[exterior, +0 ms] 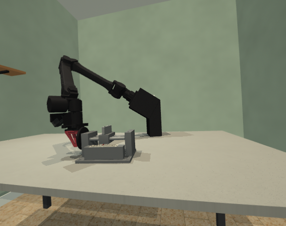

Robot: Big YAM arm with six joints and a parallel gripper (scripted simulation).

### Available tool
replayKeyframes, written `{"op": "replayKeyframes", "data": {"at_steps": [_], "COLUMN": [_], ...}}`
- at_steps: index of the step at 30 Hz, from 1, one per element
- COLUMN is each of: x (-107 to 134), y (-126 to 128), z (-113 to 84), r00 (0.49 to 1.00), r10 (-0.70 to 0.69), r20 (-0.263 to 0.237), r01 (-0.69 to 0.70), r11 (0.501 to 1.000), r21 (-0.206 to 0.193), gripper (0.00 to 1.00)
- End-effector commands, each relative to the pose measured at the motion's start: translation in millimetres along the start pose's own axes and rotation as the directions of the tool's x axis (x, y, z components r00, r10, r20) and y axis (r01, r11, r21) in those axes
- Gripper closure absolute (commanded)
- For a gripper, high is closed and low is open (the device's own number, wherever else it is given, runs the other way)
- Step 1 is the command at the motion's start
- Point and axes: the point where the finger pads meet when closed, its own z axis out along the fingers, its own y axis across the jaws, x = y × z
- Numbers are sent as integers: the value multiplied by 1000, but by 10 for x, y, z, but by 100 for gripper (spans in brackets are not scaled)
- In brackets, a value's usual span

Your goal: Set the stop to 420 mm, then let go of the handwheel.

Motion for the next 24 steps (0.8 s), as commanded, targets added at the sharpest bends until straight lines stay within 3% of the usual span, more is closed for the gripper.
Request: {"op": "replayKeyframes", "data": {"at_steps": [1, 6, 15, 21, 24], "x": [-134, -79, -48, -81, -76], "y": [-86, -108, -149, -227, -198], "z": [-12, 18, -193, -135, -185], "r00": [1000, 1000, 1000, 1000, 1000], "r10": [20, 10, 10, 17, 16], "r20": [20, 14, 9, 11, 11], "r01": [-20, -10, -10, -17, -16], "r11": [1000, 1000, 1000, 1000, 1000], "r21": [7, 15, -1, 18, 8], "gripper": [94, 94, 94, 94, 94]}}
